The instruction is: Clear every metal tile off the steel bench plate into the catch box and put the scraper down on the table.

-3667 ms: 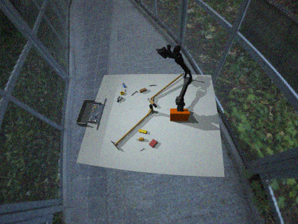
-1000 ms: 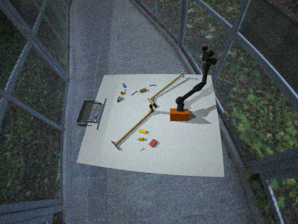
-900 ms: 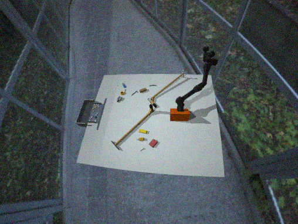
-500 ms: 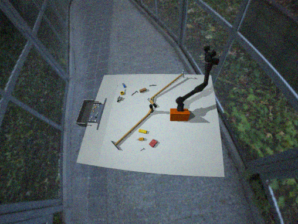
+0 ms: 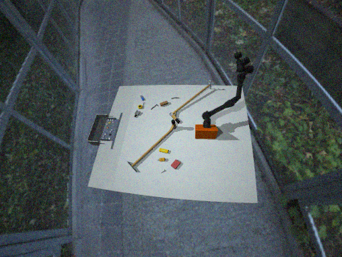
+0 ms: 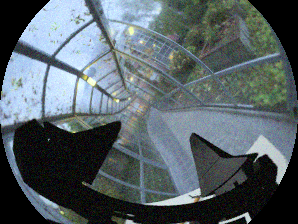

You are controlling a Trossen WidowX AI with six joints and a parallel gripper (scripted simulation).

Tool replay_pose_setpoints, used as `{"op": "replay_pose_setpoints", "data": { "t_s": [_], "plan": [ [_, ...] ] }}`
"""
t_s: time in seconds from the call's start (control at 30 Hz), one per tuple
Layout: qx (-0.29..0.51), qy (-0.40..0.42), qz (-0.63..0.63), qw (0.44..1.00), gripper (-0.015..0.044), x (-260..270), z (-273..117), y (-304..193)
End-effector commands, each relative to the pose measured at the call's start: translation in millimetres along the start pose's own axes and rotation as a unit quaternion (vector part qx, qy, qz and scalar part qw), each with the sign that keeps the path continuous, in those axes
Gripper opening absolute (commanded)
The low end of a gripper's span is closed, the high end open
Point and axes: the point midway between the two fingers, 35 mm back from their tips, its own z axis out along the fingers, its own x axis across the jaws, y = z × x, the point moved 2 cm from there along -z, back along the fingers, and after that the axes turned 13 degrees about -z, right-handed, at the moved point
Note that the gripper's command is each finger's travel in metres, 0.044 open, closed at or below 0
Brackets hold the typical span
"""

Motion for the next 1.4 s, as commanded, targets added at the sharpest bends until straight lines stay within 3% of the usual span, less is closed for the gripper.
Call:
{"op": "replay_pose_setpoints", "data": {
  "t_s": [0.0, 1.37],
  "plan": [
    [-0.005, 0.007, -0.016, 1.000, 0.0440, 9, -11, 3],
    [0.000, 0.049, -0.196, 0.979, 0.0440, 97, -128, -9]
  ]
}}
